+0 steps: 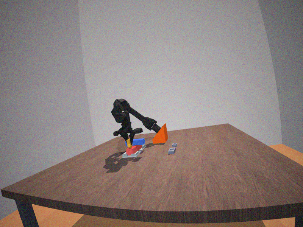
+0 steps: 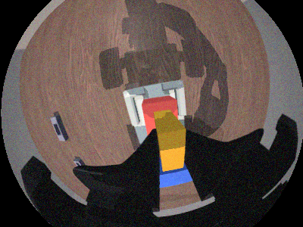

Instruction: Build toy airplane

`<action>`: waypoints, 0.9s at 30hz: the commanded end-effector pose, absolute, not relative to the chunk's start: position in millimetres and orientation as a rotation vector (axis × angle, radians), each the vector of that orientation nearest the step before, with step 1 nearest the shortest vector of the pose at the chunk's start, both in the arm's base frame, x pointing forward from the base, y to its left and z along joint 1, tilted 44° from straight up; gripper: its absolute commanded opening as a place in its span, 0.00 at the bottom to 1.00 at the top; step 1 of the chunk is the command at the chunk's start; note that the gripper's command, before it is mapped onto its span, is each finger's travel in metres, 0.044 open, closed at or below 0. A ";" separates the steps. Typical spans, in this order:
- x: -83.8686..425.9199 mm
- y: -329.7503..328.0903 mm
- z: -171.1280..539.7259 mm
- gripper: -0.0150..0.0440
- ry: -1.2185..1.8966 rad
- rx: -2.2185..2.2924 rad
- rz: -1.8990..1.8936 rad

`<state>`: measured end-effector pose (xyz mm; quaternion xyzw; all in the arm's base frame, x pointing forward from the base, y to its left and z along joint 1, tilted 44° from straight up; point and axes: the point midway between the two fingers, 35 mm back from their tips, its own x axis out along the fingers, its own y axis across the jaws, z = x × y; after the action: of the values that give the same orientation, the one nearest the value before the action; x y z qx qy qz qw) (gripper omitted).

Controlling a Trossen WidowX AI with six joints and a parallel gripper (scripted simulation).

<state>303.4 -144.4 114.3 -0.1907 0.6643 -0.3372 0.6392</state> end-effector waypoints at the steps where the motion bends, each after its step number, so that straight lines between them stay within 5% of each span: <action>1: 302.2 -148.8 111.7 0.36 1.514 -0.443 -0.771; 15: 301.9 -148.9 109.8 0.25 1.517 -0.435 -0.771; 25: 301.9 -148.9 109.8 0.69 1.517 -0.435 -0.771; 27: 301.9 -148.9 109.8 0.69 1.517 -0.435 -0.771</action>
<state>301.9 -149.0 109.7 -0.1909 0.6649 -0.3373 0.6385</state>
